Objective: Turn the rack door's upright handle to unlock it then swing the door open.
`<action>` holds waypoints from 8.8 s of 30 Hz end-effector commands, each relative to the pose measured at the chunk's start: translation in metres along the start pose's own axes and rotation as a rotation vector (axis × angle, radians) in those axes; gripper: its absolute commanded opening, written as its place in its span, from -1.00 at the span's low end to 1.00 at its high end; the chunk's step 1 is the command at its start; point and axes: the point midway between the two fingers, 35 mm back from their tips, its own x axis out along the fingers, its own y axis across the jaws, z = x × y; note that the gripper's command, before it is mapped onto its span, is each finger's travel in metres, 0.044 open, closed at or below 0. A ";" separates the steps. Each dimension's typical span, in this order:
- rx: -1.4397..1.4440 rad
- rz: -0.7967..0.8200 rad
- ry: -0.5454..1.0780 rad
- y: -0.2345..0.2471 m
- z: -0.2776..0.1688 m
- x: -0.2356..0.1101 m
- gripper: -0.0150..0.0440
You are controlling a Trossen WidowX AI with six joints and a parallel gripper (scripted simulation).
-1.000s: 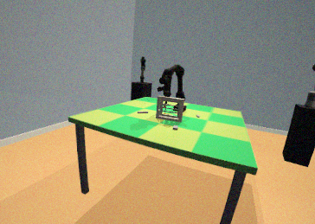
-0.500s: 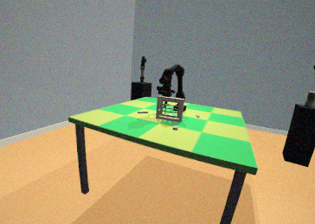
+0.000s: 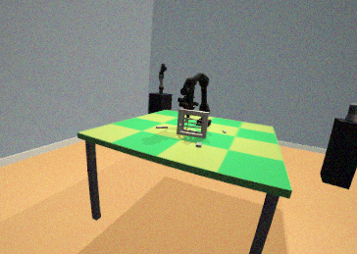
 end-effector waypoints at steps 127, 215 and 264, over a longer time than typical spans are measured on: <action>-3.656 0.011 -0.001 0.000 -0.001 0.000 -0.29; -2.324 0.009 0.017 -0.121 -0.065 0.000 -0.40; -1.735 0.007 0.024 -0.147 -0.147 -0.002 -0.40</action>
